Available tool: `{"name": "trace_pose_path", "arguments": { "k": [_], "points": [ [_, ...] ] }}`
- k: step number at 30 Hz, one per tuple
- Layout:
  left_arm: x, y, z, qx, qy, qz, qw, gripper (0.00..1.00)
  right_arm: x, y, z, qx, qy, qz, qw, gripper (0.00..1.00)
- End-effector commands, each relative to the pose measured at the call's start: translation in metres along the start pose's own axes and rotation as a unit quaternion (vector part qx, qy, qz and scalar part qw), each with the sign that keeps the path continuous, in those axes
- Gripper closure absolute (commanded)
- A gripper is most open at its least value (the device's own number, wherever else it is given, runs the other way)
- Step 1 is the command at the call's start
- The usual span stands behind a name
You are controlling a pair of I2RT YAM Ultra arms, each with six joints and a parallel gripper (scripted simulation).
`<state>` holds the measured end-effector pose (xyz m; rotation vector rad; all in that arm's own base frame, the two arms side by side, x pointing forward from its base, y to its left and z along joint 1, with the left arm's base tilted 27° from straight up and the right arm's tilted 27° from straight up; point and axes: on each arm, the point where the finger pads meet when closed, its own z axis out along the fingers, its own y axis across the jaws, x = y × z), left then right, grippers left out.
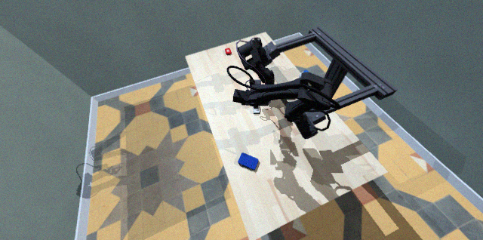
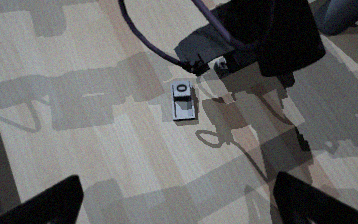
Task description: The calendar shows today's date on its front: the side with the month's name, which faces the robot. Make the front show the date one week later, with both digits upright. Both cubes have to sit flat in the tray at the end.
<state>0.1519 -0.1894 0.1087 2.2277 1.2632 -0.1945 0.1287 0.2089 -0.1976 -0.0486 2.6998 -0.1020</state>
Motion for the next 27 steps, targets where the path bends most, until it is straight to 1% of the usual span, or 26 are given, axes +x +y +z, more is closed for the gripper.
{"name": "trace_pose_path", "arguments": {
  "k": [1,2,4,7,14,16,18,21,25,27],
  "points": [
    [-0.006,0.001,-0.005,0.001,-0.012,0.005,1.0,0.0,-0.004,0.004,0.008,-0.005,-0.01,0.007,1.0,0.49],
    [-0.006,0.001,-0.005,0.001,-0.012,0.005,1.0,0.0,-0.004,0.005,0.011,-0.005,-0.01,0.005,1.0,0.52],
    [-0.006,0.001,-0.005,0.001,-0.012,0.005,1.0,0.0,-0.004,0.006,0.019,-0.005,-0.01,0.005,1.0,0.53],
    [-0.006,0.001,-0.005,0.001,-0.012,0.005,1.0,0.0,-0.004,0.005,0.02,-0.005,-0.01,0.004,1.0,0.55],
    [-0.006,0.001,-0.005,0.001,-0.012,0.005,1.0,0.0,-0.002,0.005,0.02,-0.006,-0.01,0.0,1.0,0.74],
    [-0.006,0.001,-0.005,0.001,-0.012,0.005,1.0,0.0,-0.002,0.009,0.012,-0.01,-0.011,0.0,1.0,0.74],
    [-0.006,0.001,-0.005,0.001,-0.012,0.005,1.0,0.0,-0.002,0.009,0.012,-0.01,-0.011,0.0,1.0,0.74],
    [-0.006,0.001,-0.005,0.001,-0.012,0.005,1.0,0.0,-0.006,0.011,-0.005,-0.012,-0.016,0.005,1.0,0.74],
    [-0.006,0.001,-0.005,0.001,-0.012,0.005,1.0,0.0,-0.005,0.01,-0.036,-0.012,-0.016,0.005,1.0,0.74],
    [-0.006,0.001,-0.005,0.001,-0.012,0.005,1.0,0.0,-0.004,0.009,-0.046,-0.011,-0.016,0.005,1.0,0.74]
  ]
}}
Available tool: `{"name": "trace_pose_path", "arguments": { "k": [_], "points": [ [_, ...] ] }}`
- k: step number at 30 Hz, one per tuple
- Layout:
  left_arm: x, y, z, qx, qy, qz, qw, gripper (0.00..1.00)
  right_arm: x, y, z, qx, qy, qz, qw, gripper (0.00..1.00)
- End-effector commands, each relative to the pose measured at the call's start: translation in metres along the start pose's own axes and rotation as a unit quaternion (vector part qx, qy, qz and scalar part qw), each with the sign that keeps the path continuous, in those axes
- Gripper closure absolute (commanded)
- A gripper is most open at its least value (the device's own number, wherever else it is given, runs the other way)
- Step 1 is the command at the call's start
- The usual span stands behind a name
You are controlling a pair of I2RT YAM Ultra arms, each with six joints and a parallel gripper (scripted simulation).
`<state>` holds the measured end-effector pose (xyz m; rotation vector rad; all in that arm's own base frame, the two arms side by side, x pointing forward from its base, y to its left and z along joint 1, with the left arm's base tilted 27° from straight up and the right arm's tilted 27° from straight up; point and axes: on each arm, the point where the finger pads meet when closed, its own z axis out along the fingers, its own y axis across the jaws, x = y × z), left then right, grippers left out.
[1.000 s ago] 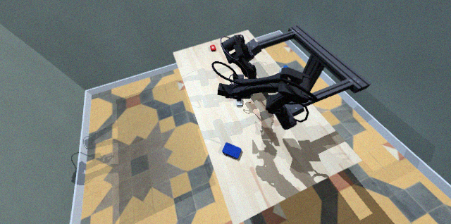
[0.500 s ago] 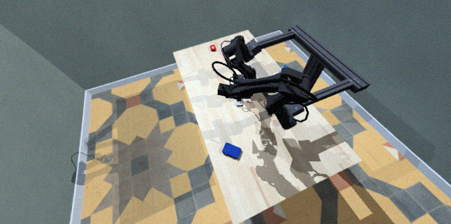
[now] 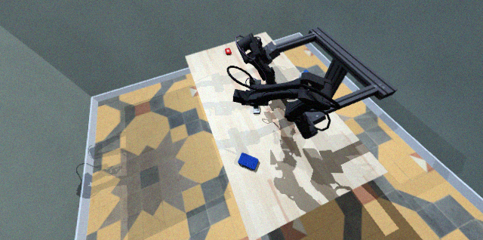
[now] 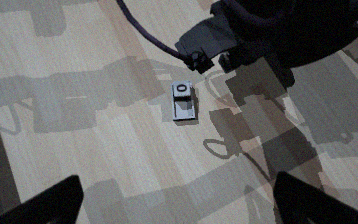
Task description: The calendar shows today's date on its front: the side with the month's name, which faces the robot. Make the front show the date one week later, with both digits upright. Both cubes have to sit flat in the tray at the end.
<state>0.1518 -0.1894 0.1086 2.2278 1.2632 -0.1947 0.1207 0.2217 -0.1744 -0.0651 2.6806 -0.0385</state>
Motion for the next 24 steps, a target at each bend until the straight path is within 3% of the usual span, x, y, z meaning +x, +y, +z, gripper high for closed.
{"name": "trace_pose_path", "arguments": {
  "k": [1,8,15,24],
  "points": [
    [-0.006,0.001,-0.005,0.001,-0.012,0.005,1.0,0.0,-0.001,-0.002,-0.023,0.015,-0.004,0.005,1.0,0.74],
    [-0.004,-0.011,-0.006,0.014,-0.021,0.012,1.0,0.0,0.0,-0.01,-0.032,0.032,-0.002,0.0,0.999,0.74],
    [0.011,-0.024,-0.017,0.014,-0.026,0.003,1.0,0.0,-0.016,0.002,-0.04,0.019,0.009,-0.144,0.989,0.74],
    [0.026,-0.027,-0.029,-0.011,-0.02,-0.021,1.0,0.0,-0.051,0.016,-0.04,0.015,0.017,-0.325,0.945,0.74]
  ]
}}
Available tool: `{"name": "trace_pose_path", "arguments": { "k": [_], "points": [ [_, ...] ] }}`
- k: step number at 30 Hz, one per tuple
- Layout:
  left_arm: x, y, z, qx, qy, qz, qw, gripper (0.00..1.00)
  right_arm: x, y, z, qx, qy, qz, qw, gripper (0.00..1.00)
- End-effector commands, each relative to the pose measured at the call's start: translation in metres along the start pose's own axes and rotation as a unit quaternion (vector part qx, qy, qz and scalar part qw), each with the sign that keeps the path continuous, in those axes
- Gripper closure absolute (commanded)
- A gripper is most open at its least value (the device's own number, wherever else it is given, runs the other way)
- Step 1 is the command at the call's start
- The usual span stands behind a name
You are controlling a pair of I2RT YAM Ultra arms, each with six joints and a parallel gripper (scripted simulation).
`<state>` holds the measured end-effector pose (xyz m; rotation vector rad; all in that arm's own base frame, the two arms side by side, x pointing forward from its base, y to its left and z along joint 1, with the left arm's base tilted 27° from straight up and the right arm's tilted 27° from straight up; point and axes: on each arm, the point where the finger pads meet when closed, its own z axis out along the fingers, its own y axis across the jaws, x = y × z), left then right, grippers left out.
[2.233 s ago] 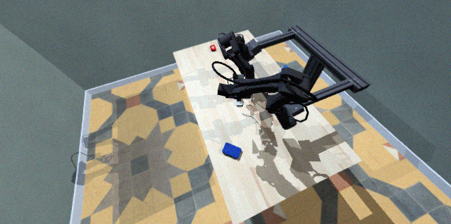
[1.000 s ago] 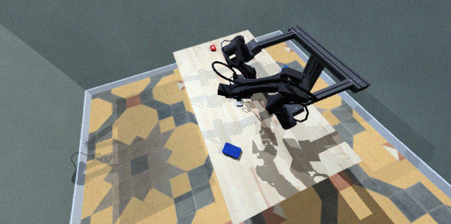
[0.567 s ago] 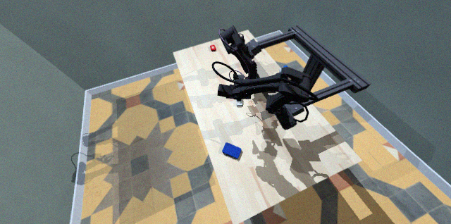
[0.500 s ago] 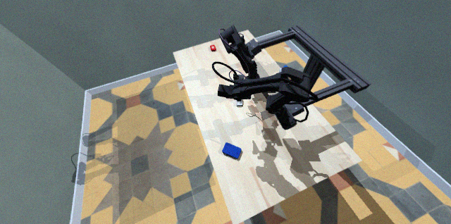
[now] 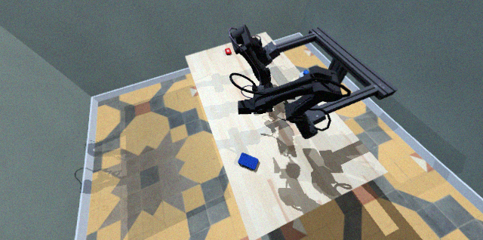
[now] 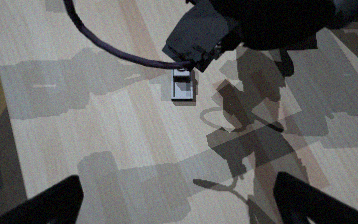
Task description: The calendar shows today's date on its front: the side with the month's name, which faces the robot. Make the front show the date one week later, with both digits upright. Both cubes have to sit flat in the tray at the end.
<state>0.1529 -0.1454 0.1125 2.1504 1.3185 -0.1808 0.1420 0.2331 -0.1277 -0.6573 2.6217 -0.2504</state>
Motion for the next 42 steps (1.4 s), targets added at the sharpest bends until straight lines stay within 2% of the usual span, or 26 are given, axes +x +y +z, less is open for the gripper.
{"name": "trace_pose_path", "arguments": {
  "k": [1,9,15,26,42],
  "points": [
    [-0.005,-0.013,-0.003,0.015,-0.02,0.007,1.0,0.0,-0.013,0.002,-0.008,-0.011,0.005,-0.104,0.995,0.74],
    [0.001,-0.009,-0.006,-0.001,-0.01,-0.002,1.0,0.0,-0.057,-0.001,-0.01,-0.014,0.002,-0.283,0.959,0.74],
    [0.001,-0.008,-0.006,-0.001,-0.01,-0.002,1.0,0.0,-0.075,-0.002,-0.005,-0.012,0.006,-0.354,0.935,0.74],
    [0.001,-0.008,-0.006,-0.001,-0.01,-0.002,1.0,0.0,-0.089,0.004,-0.007,-0.016,-0.008,-0.358,0.934,0.74],
    [0.001,-0.008,-0.006,-0.001,-0.01,-0.002,1.0,0.0,-0.091,0.004,0.028,-0.016,-0.012,-0.357,0.934,0.74]
  ]
}}
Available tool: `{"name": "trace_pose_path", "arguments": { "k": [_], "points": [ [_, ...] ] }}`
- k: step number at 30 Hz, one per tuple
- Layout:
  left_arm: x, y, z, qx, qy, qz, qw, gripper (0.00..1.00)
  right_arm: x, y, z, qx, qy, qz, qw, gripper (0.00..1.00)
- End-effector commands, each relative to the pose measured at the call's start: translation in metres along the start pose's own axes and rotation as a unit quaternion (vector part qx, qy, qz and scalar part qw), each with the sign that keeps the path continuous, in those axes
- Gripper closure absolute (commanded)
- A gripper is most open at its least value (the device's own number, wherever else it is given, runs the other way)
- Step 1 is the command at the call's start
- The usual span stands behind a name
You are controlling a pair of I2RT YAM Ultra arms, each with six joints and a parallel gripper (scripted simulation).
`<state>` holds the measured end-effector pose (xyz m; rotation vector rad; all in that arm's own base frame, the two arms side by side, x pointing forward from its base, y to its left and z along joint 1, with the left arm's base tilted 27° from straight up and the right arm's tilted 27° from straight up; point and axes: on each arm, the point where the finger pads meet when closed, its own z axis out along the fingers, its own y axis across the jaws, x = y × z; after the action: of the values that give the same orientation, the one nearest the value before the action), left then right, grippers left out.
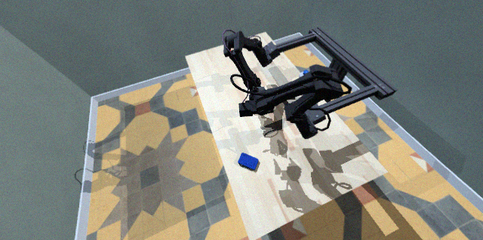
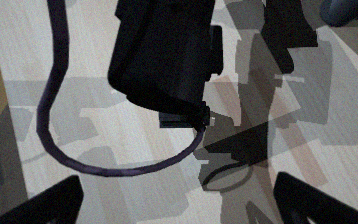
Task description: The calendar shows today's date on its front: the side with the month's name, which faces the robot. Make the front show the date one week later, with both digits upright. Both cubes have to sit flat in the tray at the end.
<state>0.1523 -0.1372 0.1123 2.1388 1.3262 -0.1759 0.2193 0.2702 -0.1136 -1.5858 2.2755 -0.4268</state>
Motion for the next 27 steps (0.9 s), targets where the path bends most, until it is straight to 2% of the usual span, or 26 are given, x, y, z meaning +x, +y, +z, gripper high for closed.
{"name": "trace_pose_path", "arguments": {
  "k": [1,14,16,19,27],
  "points": [
    [-0.005,-0.005,-0.002,0.003,-0.011,0.002,1.0,0.0,-0.009,0.002,0.012,-0.003,-0.011,-0.004,1.0,0.74],
    [-0.005,-0.005,-0.002,0.003,-0.011,0.002,1.0,0.0,-0.002,0.005,0.02,-0.004,0.003,-0.007,1.0,0.74],
    [-0.005,-0.005,-0.002,0.003,-0.011,0.002,1.0,0.0,-0.008,-0.001,0.024,0.006,-0.012,-0.007,1.0,0.74],
    [-0.005,-0.005,-0.002,0.003,-0.011,0.002,1.0,0.0,0.01,-0.001,0.033,0.005,0.01,-0.01,1.0,0.74],
    [-0.005,-0.005,-0.002,0.003,-0.011,0.002,1.0,0.0,0.006,0.002,0.032,0.002,0.004,-0.014,1.0,0.74]
  ]
}}
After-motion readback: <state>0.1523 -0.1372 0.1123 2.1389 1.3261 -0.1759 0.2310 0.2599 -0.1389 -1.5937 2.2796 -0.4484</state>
